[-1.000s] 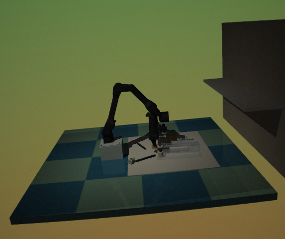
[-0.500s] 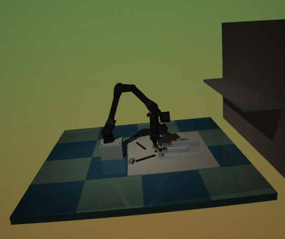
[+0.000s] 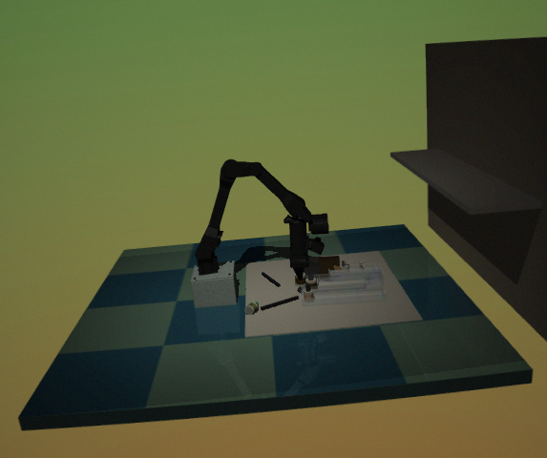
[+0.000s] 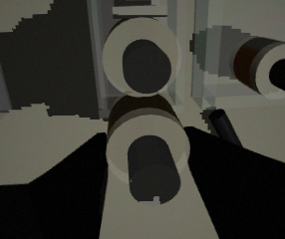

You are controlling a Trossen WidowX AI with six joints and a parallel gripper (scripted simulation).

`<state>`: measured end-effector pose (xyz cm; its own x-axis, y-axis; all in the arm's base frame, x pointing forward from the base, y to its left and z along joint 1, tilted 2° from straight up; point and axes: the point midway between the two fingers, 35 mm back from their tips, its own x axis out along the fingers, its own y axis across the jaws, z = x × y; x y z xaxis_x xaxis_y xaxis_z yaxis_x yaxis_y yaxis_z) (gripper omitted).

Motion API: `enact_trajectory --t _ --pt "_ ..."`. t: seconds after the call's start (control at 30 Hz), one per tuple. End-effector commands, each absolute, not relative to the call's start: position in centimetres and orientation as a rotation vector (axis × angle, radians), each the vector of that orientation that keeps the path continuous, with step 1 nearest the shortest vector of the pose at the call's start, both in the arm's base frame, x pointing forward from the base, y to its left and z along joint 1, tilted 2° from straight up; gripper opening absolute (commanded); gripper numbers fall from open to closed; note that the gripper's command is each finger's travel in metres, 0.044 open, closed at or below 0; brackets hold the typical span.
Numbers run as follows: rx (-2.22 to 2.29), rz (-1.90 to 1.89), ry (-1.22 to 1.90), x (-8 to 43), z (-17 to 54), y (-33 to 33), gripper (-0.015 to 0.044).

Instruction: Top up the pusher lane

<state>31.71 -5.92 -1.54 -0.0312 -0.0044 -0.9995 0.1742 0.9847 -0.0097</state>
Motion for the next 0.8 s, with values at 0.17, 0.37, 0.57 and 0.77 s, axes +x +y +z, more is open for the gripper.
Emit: enact_trajectory --t 0.17,0.37,0.57,0.77 --pt "0.125 -0.145 1.573 32.9 -1.3 -6.2 0.0" --pt "0.125 -0.145 1.573 33.2 -1.3 -6.2 0.0" --pt "0.125 -0.145 1.573 33.5 -1.3 -6.3 0.0" --pt "0.125 -0.145 1.572 33.8 -1.2 -6.3 0.0"
